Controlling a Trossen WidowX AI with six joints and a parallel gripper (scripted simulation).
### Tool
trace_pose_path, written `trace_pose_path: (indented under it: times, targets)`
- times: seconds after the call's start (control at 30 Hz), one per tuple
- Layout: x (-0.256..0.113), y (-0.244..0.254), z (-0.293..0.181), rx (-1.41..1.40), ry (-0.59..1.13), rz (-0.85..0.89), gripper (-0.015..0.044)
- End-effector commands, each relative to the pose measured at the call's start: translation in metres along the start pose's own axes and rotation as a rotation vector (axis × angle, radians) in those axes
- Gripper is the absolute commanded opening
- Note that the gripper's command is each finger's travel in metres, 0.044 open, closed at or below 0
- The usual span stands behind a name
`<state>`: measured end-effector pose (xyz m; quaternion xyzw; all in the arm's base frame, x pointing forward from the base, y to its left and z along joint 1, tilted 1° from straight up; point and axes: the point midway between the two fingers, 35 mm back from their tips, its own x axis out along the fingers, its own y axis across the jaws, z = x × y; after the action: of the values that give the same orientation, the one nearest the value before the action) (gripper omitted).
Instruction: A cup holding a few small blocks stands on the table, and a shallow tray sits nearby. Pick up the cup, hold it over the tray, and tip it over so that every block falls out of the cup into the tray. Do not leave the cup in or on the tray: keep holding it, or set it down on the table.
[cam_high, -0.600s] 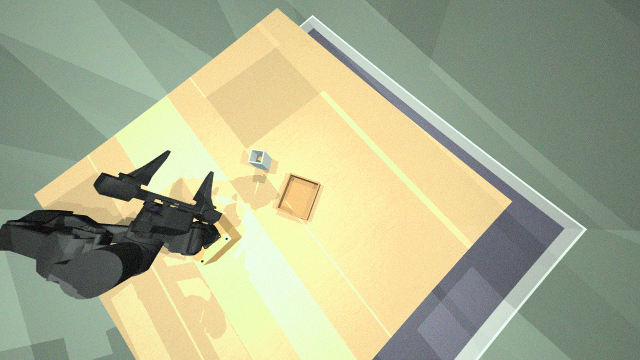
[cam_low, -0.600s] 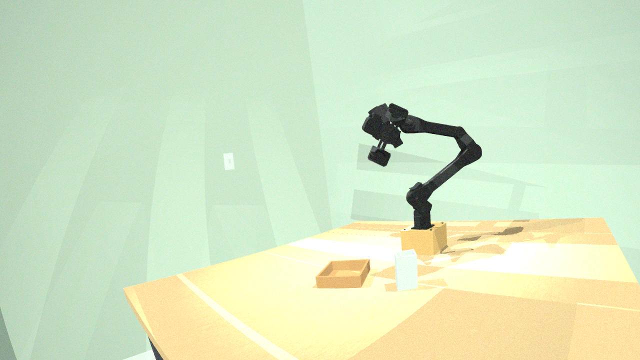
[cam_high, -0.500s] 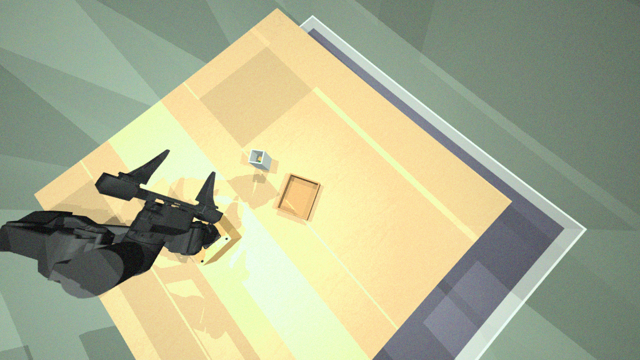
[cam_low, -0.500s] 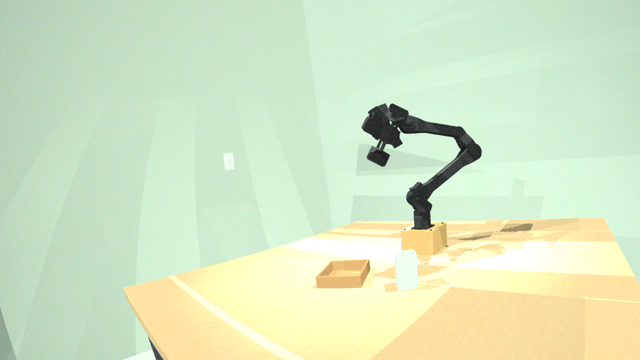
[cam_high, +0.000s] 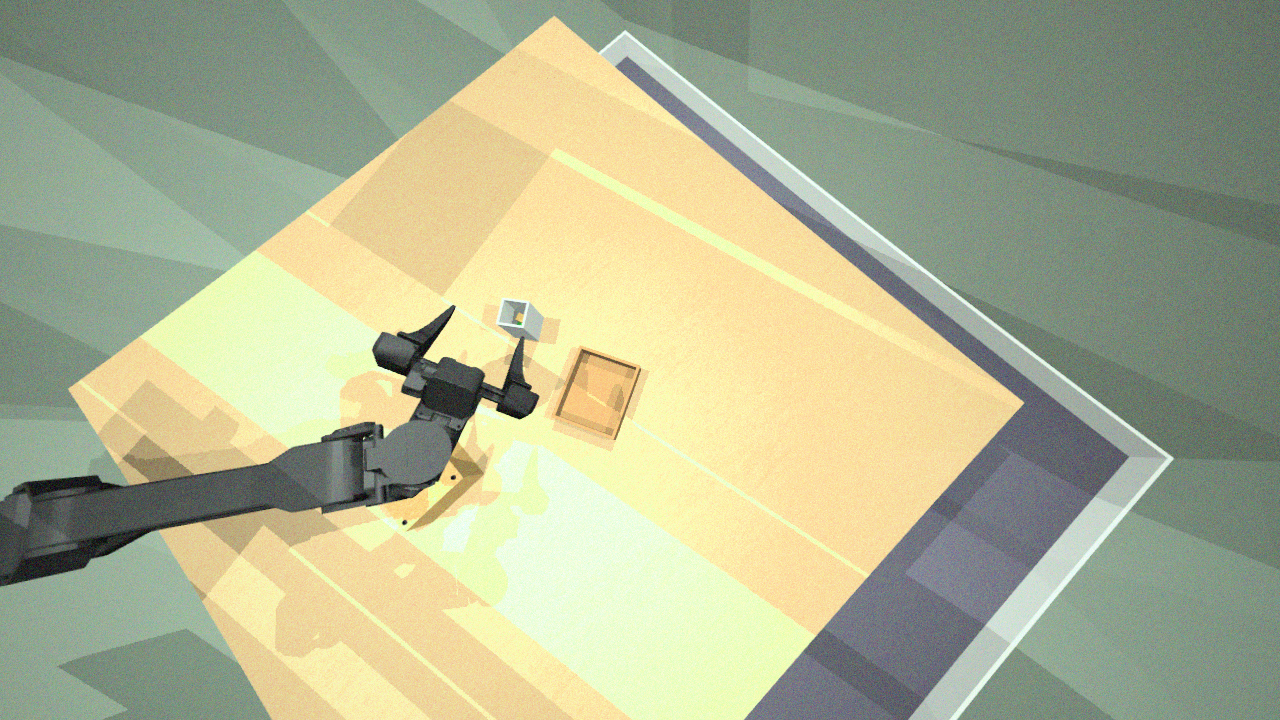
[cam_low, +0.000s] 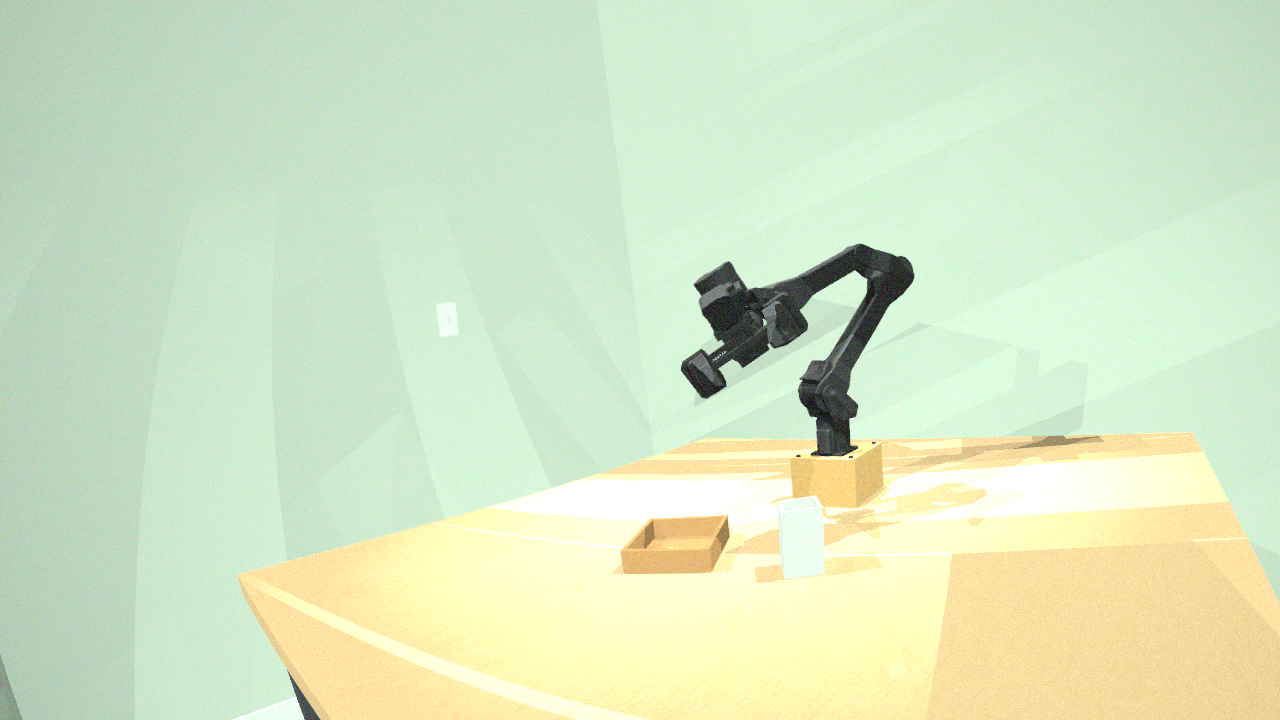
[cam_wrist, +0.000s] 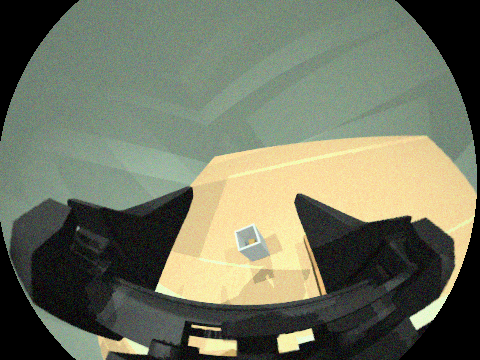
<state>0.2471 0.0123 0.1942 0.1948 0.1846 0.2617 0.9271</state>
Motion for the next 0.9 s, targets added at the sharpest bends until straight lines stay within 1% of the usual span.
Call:
trace_pose_path:
  times: [0.0, 0.17, 0.3, 0.87]
  targets:
    - [0.021, -0.01, -0.033, -0.151, 0.059, 0.006, 0.044]
    - [0.043, -0.015, -0.079, -0.368, 0.137, 0.026, 0.044]
    - [0.052, -0.015, -0.112, -0.516, 0.188, 0.049, 0.044]
    - [0.06, -0.026, -0.125, -0.524, 0.191, 0.05, 0.044]
